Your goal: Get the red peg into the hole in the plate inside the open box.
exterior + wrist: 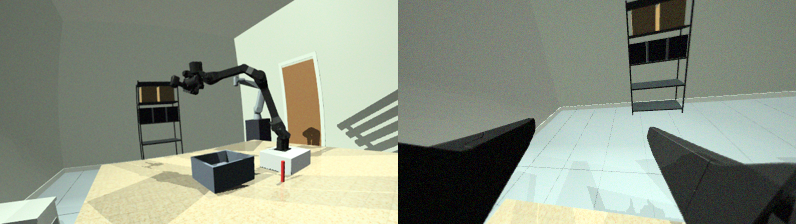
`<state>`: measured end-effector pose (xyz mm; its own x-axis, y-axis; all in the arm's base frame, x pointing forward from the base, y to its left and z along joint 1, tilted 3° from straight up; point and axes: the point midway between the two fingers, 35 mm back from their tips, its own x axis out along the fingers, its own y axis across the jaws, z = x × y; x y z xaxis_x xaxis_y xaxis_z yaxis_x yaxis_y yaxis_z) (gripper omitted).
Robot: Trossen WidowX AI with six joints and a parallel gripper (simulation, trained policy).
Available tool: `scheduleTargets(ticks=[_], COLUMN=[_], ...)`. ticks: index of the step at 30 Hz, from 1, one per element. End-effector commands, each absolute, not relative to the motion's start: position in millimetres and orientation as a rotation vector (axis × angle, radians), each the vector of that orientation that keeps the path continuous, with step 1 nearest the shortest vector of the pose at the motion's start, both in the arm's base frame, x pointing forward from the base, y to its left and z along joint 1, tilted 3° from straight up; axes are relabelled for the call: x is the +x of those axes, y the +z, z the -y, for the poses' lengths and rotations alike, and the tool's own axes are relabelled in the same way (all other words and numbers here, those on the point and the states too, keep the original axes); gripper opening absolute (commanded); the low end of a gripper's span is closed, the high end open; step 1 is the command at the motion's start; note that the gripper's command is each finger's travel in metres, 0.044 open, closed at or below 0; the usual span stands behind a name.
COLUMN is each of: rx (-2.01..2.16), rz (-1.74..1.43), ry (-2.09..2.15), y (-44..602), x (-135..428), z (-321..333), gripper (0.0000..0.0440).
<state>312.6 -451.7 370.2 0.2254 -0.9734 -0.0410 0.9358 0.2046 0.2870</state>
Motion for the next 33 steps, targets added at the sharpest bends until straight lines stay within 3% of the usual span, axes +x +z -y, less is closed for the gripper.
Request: scheduleTargets(ticks=[1,18,33], rx=[0.311,0.435,0.446], rz=[0.067,-0.482,-0.898], ry=[-1.316,-1.059,-0.807], y=[346,239,187], x=[330,406,380], z=[434,257,73], gripper=[0.044,0.044,0.044])
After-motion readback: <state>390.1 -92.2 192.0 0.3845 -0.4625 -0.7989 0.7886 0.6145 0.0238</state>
